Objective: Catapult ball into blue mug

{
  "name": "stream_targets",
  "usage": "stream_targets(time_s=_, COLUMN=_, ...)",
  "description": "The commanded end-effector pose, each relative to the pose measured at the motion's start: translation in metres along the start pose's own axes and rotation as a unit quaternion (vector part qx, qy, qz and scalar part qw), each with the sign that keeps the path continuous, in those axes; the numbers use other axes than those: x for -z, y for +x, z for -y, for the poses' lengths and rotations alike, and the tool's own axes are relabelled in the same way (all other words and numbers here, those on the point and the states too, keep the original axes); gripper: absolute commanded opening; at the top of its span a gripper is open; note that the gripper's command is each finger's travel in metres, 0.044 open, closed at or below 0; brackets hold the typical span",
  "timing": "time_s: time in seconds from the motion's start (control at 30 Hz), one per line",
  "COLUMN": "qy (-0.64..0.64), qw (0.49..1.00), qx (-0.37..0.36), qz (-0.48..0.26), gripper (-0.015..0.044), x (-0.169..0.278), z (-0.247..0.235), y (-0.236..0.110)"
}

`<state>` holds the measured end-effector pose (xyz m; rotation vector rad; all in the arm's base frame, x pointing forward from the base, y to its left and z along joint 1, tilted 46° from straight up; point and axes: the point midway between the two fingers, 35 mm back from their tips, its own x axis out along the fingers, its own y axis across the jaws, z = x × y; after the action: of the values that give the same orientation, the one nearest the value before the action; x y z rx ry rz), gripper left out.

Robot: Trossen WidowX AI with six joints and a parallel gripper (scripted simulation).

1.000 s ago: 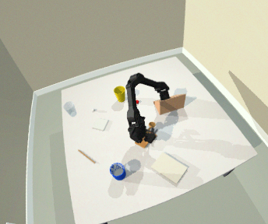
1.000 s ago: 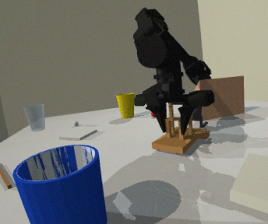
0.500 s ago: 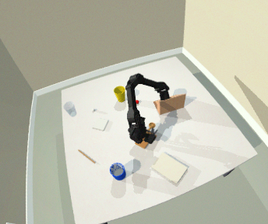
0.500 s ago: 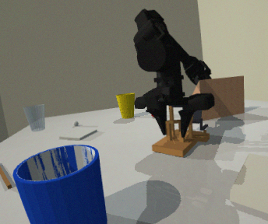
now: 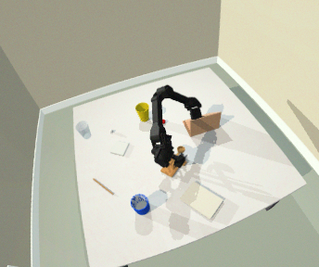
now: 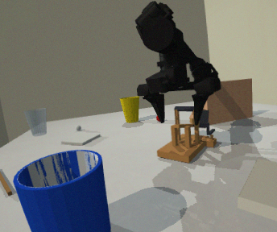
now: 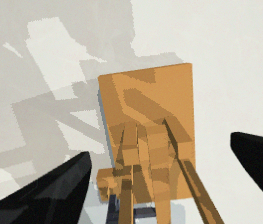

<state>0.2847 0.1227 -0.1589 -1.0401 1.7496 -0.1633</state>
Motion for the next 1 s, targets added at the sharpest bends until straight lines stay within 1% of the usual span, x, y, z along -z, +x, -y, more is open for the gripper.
stream_targets(time_s=0.0, qy=0.005, qw=1.0, qx=-0.003, qz=0.013, gripper=0.044, x=0.0, z=-0.001, y=-0.056)
stream_targets(time_s=0.07, qy=0.005, qw=1.0, qx=-0.003, qz=0.013, gripper=0.044, x=0.001, z=-0.001, y=-0.059)
stream_targets(time_s=0.1, qy=0.002, qw=1.0, qx=0.0, qz=0.018, gripper=0.044, x=-0.003, z=-0.001, y=-0.042)
stream_targets(time_s=0.2, qy=0.002, qw=1.0, qx=0.0, qz=0.018, gripper=0.044, x=-0.003, z=-0.001, y=-0.042)
stream_targets(time_s=0.27, qy=0.003, qw=1.0, qx=-0.001, qz=0.021, gripper=0.044, x=-0.004, z=-0.001, y=-0.053)
stream_targets(time_s=0.37, qy=0.006, qw=0.999, qx=-0.004, qz=0.033, gripper=0.044, x=-0.001, z=-0.002, y=-0.098)
stream_targets(time_s=0.4, qy=0.007, qw=0.999, qx=-0.005, qz=0.036, gripper=0.044, x=0.0, z=-0.002, y=-0.107)
stream_targets(time_s=0.47, qy=0.007, qw=0.999, qx=-0.005, qz=0.036, gripper=0.044, x=0.001, z=-0.002, y=-0.109)
stream_targets(time_s=0.5, qy=0.002, qw=1.0, qx=-0.001, qz=0.027, gripper=0.0414, x=0.0, z=0.001, y=-0.089)
stream_targets(time_s=0.53, qy=0.007, qw=1.0, qx=-0.004, qz=0.029, gripper=0.0387, x=0.001, z=0.009, y=-0.09)
stream_targets(time_s=0.63, qy=0.033, qw=0.999, qx=-0.017, qz=0.035, gripper=0.0309, x=0.013, z=0.056, y=-0.089)
stream_targets(time_s=0.67, qy=0.043, qw=0.998, qx=-0.021, qz=0.038, gripper=0.03, x=0.019, z=0.072, y=-0.088)
stream_targets(time_s=0.8, qy=0.084, qw=0.995, qx=-0.032, qz=0.045, gripper=0.03, x=0.05, z=0.131, y=-0.078)
stream_targets(time_s=0.97, qy=0.139, qw=0.988, qx=-0.037, qz=0.048, gripper=0.03, x=0.103, z=0.19, y=-0.058)
